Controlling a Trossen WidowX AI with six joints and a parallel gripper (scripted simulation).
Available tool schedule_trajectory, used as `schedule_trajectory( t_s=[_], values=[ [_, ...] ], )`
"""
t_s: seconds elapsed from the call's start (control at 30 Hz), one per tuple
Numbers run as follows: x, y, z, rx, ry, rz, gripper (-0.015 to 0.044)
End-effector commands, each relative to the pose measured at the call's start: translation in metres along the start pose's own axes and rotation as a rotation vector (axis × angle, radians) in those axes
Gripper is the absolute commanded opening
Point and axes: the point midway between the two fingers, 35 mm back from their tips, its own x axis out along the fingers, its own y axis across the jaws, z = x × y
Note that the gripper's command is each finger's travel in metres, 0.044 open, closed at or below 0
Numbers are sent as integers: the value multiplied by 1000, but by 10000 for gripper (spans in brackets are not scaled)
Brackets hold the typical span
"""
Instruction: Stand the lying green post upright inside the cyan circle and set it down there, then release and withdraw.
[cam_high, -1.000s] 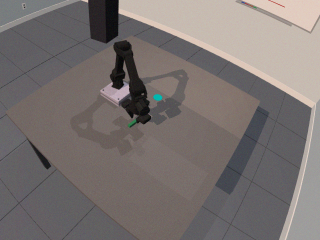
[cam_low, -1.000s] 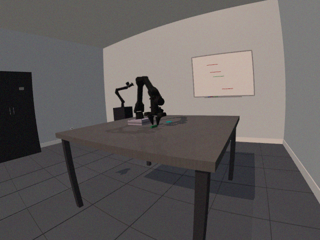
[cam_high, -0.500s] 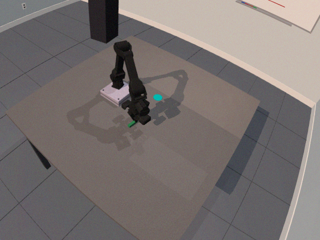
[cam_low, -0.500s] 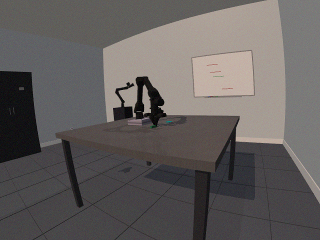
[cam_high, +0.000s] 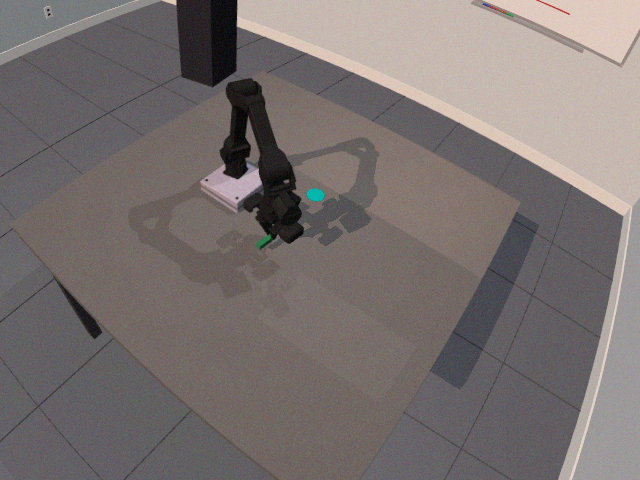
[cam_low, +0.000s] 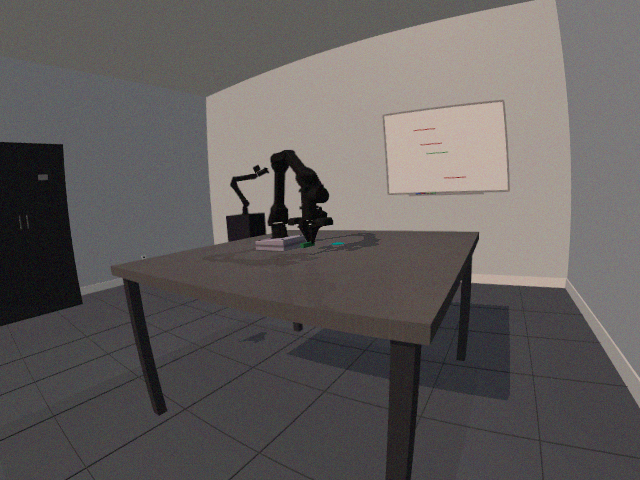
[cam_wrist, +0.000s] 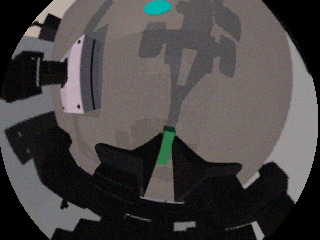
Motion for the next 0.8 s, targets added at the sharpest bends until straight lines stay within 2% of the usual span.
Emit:
schedule_trajectory(
  t_s=[0.0,0.77],
  values=[
    [-15,-2,0,-1,-2,-8,23],
    [-84,5,2,-1,-2,-8,23]
  ],
)
